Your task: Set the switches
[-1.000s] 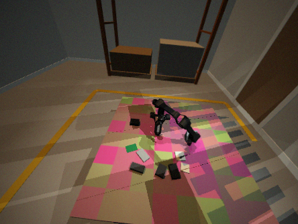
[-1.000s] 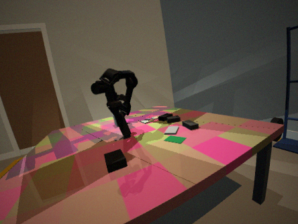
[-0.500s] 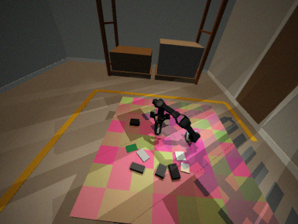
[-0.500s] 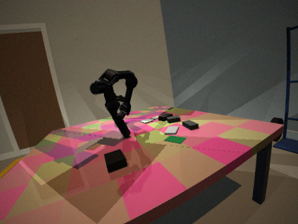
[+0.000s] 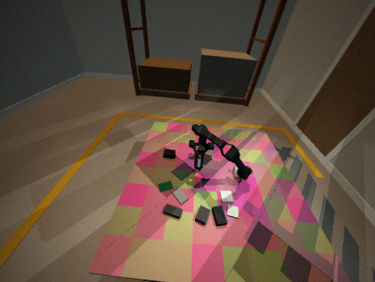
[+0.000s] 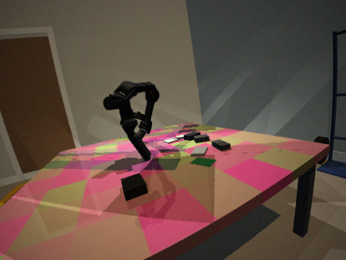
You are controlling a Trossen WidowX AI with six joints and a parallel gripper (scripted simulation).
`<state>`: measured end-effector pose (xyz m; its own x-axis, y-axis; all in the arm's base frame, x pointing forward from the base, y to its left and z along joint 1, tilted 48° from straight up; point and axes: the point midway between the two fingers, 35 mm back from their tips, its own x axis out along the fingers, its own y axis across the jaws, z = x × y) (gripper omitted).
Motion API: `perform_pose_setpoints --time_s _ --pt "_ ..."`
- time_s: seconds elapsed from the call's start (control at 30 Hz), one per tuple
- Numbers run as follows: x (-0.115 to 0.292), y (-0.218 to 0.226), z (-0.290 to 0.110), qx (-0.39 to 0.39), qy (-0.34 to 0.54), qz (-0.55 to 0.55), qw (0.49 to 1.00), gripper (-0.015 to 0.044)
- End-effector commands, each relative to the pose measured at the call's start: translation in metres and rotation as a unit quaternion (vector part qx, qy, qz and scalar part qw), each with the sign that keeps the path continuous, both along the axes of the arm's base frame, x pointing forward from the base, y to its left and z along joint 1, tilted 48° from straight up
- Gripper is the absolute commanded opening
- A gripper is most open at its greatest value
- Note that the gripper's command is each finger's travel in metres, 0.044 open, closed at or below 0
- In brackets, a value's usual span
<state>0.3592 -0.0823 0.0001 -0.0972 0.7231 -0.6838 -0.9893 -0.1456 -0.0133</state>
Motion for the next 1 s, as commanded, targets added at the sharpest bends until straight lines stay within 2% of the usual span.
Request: perform_pose_setpoints --time_s 0.0,0.97 --pt "-0.002 0.006 -0.009 0.001 0.012 0.008 1.0 0.0338" --pt "-0.002 0.0 -0.031 0.001 0.012 0.008 1.0 0.0338"
